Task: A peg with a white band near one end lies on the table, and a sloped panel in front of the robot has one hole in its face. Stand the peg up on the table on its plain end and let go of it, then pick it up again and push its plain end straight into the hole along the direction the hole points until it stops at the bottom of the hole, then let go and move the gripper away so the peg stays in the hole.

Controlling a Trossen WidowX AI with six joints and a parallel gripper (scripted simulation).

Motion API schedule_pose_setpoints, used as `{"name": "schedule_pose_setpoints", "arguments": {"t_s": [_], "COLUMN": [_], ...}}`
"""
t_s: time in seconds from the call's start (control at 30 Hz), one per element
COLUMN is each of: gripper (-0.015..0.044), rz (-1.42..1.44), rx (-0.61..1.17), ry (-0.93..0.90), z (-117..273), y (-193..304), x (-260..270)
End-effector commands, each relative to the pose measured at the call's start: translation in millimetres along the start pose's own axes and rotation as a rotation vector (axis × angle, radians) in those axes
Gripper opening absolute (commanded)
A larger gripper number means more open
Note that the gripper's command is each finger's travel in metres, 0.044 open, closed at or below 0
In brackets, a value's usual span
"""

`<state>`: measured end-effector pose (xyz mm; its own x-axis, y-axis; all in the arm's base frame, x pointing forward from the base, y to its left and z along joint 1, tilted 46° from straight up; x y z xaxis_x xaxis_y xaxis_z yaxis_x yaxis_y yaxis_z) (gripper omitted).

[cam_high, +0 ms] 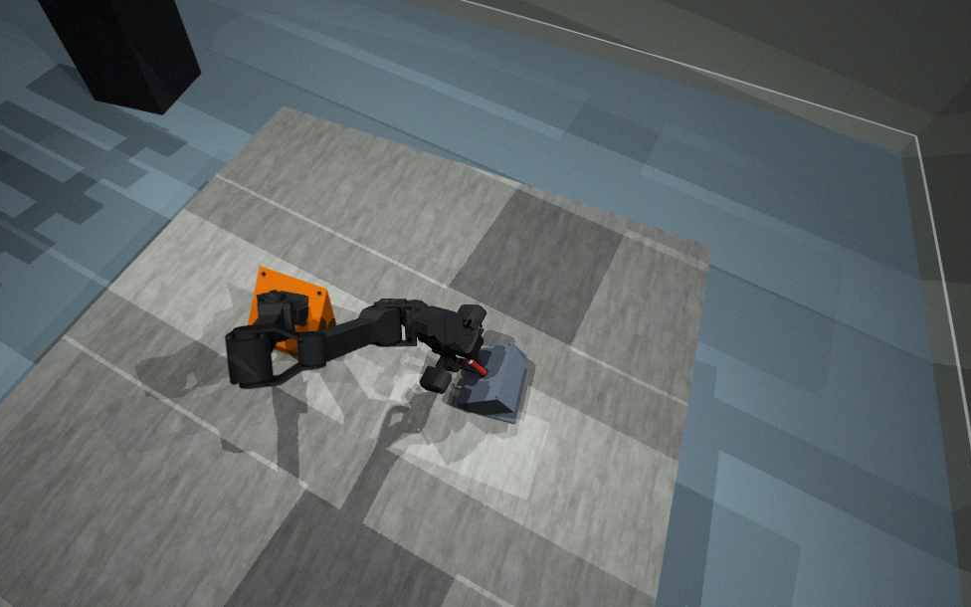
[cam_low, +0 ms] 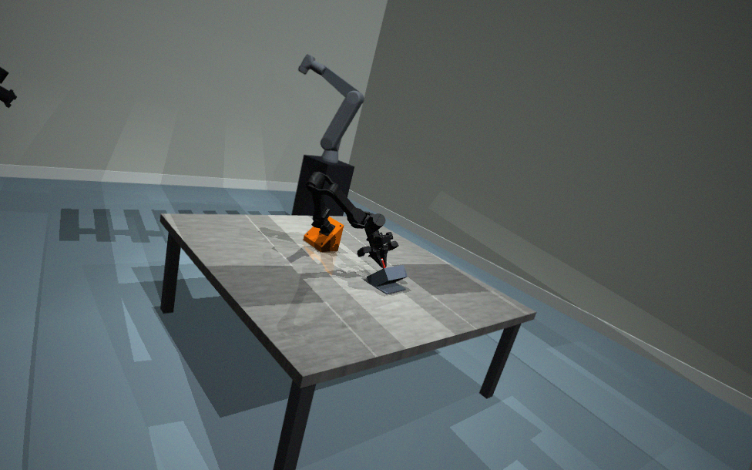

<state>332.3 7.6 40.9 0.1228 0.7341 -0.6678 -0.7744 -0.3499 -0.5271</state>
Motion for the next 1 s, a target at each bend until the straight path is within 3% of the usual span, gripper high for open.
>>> {"name": "schedule_pose_setpoints", "arguments": {"t_s": [0.0,0.2,0.77,0.97], "gripper": [0.0000,0.0000,0.0440,0.0440], "rz": [0.000,0.000,-0.001,-0.001], "rx": [0.000,0.000,0.000,0.002], "ry": [0.000,0.000,-0.001,-0.004], "z": [0.2,0.2,3.7,12.3], "y": [-0.1,-0.1,-0.7,-1.8], "x": [-0.1,-0.1,0.2,1.0]}}
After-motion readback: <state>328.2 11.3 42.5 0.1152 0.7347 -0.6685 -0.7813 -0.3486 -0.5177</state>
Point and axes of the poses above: the point midway between the two fingers, 35 mm back from their tips, its own z axis back along the fingers, its own x axis across the jaws, y = z × x, the point moved 8 cm from there along z, back along the fingers, and after that the axes turned 9 degrees about z, right-handed, at the moved point
